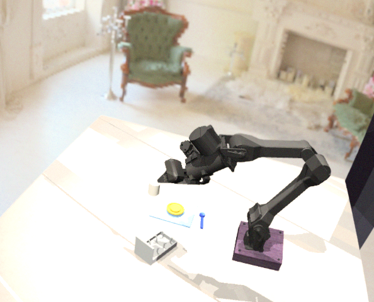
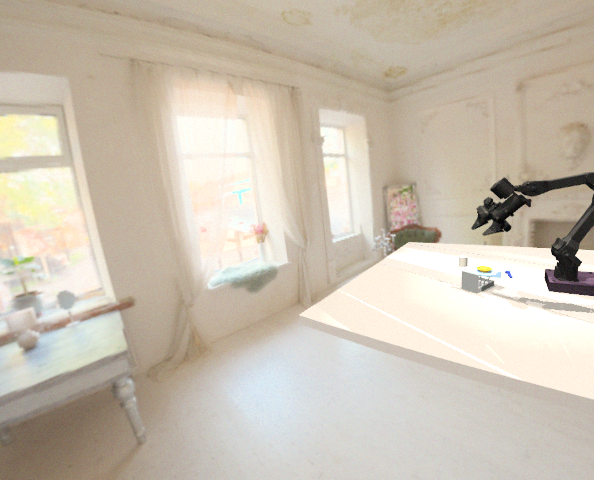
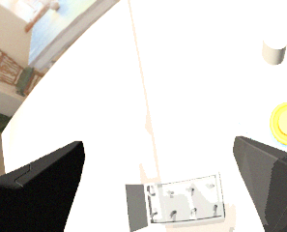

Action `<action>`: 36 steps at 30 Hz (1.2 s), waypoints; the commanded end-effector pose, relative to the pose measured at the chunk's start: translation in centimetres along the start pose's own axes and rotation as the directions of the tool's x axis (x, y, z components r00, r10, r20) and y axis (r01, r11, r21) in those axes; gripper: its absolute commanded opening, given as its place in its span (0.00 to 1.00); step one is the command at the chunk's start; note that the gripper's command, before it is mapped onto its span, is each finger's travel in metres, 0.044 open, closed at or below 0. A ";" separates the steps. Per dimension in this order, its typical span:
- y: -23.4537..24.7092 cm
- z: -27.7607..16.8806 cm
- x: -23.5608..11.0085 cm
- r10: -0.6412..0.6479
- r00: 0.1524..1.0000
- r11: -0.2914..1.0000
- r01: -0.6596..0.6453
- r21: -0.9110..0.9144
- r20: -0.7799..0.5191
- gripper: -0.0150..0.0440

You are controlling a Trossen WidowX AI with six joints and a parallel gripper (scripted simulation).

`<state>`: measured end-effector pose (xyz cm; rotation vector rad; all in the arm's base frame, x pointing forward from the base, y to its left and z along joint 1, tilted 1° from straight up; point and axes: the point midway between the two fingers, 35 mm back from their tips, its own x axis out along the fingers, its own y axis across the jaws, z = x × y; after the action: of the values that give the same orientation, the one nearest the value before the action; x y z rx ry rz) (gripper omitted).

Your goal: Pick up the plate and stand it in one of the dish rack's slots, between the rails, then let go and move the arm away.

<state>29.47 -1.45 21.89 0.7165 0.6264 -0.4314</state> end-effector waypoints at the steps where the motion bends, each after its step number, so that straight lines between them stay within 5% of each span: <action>1: -1.0 0.9 0.6 -0.080 0.995 0.991 0.074 -0.113 -0.052 0.93; 16: -5.8 3.5 2.2 -0.336 0.902 0.868 0.184 -0.461 -0.272 0.93; 31: -11.4 5.8 2.1 -0.452 0.700 0.758 -0.024 -0.652 -0.552 0.93; 36: -11.7 5.9 2.0 -0.453 0.690 0.756 -0.039 -0.653 -0.564 0.93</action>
<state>26.70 -13.72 18.40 0.1193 1.5106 -0.1582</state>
